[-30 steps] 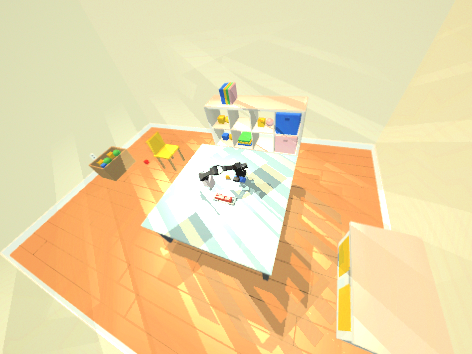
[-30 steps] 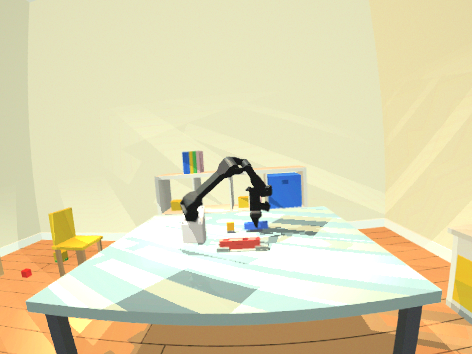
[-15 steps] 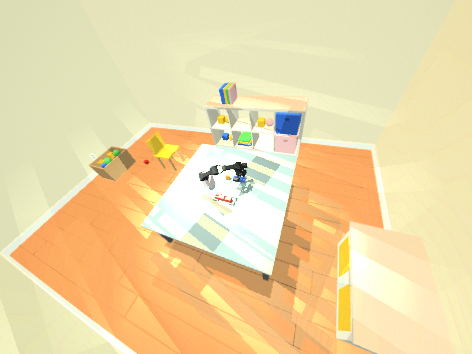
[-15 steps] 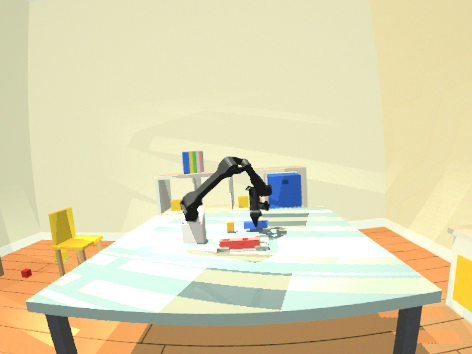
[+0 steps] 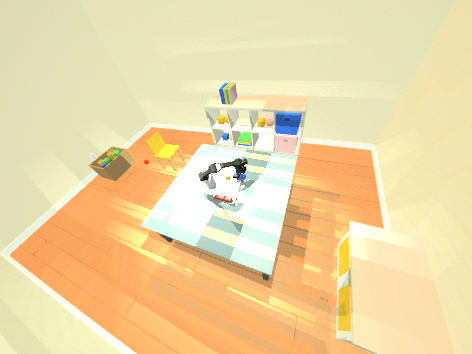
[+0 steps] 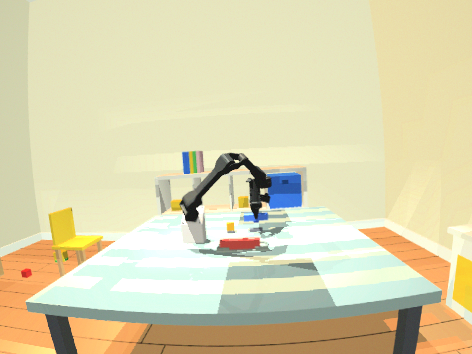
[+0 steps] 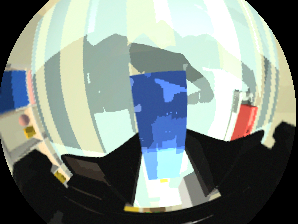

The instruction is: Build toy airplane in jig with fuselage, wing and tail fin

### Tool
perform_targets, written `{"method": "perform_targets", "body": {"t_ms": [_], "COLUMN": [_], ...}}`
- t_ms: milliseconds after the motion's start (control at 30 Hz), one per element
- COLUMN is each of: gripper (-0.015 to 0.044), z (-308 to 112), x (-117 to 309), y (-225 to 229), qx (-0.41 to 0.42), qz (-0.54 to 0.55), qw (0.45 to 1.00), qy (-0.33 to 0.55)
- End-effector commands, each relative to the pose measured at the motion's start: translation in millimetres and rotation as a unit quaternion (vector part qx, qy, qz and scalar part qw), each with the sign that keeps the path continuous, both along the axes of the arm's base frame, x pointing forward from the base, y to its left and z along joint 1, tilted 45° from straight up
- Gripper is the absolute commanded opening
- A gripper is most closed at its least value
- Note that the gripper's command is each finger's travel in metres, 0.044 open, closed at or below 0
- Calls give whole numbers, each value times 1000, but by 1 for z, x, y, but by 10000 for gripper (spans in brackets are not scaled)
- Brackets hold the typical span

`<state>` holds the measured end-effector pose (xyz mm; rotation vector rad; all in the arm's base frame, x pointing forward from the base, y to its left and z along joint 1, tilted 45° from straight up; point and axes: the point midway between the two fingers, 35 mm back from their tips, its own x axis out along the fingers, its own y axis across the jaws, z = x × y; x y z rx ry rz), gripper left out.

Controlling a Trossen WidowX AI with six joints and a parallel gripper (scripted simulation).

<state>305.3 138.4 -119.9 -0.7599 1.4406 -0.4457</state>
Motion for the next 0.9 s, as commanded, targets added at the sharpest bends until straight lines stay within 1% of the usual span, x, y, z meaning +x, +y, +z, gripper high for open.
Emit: {"method": "perform_targets", "body": {"t_ms": [0, 633, 867], "gripper": [0, 0, 0], "z": [12, 57, 64], "x": [1, -11, -9], "y": [12, 51, 47], "qx": [5, 5, 4], "qz": [-2, -3, 13], "qw": [1000, 1000, 1000], "qy": [-5, -4, 11]}}
